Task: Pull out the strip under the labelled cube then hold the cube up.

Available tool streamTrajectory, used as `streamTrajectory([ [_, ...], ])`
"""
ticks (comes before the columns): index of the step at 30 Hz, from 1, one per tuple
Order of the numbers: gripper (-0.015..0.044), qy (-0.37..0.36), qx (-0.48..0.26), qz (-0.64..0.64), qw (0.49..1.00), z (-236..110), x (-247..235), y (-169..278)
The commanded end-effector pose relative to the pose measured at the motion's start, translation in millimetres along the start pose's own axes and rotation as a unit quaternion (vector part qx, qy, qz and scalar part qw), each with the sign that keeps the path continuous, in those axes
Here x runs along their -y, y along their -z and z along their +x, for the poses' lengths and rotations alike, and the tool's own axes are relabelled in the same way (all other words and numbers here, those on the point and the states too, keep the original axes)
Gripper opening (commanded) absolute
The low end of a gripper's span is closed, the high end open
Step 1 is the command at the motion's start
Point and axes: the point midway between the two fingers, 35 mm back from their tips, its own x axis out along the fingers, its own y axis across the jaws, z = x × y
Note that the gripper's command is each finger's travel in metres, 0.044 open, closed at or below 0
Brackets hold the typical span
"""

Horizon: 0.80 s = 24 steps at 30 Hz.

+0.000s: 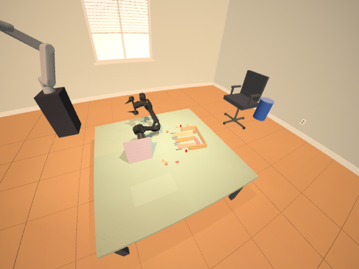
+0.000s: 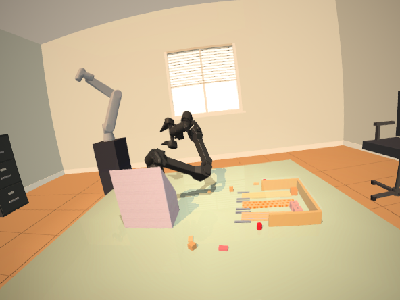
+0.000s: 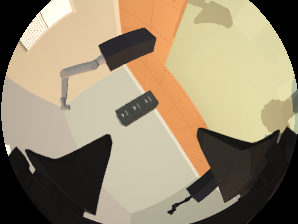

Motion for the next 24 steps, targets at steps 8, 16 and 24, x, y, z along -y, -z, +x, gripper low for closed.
streamTrajectory([
  [8, 0.0400, -0.066, -0.154, -0.084, 0.982, 20, -45, 90],
  [16, 0.0400, -0.167, -0.340, -0.169, 0.910, -3, -83, 203],
  [24, 0.0400, -0.282, -0.519, -0.195, 0.783, -84, -101, 309],
])
